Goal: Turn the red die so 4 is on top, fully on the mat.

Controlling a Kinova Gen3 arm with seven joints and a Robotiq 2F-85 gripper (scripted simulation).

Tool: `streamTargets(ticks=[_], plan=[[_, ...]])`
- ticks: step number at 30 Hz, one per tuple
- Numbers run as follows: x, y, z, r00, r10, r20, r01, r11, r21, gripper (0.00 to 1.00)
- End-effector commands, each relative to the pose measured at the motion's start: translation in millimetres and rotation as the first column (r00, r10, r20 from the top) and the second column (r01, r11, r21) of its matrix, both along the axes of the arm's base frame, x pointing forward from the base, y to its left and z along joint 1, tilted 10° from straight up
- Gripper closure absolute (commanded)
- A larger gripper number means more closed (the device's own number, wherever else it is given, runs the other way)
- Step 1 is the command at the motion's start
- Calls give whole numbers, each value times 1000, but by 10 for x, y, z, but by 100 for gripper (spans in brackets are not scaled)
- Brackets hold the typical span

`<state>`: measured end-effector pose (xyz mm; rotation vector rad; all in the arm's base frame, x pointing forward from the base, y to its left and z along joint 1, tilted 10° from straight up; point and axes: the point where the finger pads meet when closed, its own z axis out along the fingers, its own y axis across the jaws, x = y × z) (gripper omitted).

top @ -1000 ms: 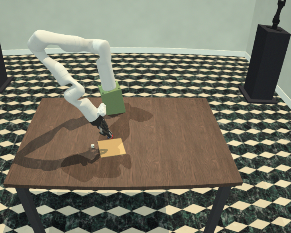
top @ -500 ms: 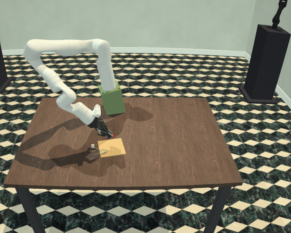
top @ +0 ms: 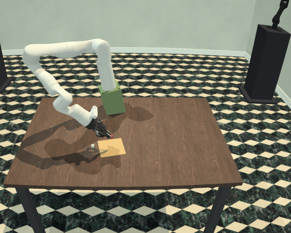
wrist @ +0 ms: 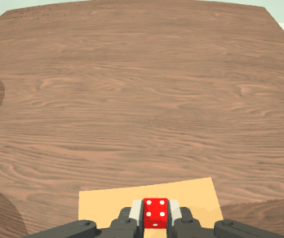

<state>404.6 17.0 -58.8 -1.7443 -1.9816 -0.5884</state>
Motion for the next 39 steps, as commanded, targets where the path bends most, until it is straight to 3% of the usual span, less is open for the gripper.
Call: streamTargets(ticks=[1, 20, 39], plan=[[0, -2, 0, 1000, -2, 0, 2, 1000, 2, 89], [2, -7, -29, 1000, -2, 0, 2, 1000, 2, 89], [13, -43, -247, 1000, -2, 0, 2, 1000, 2, 89]])
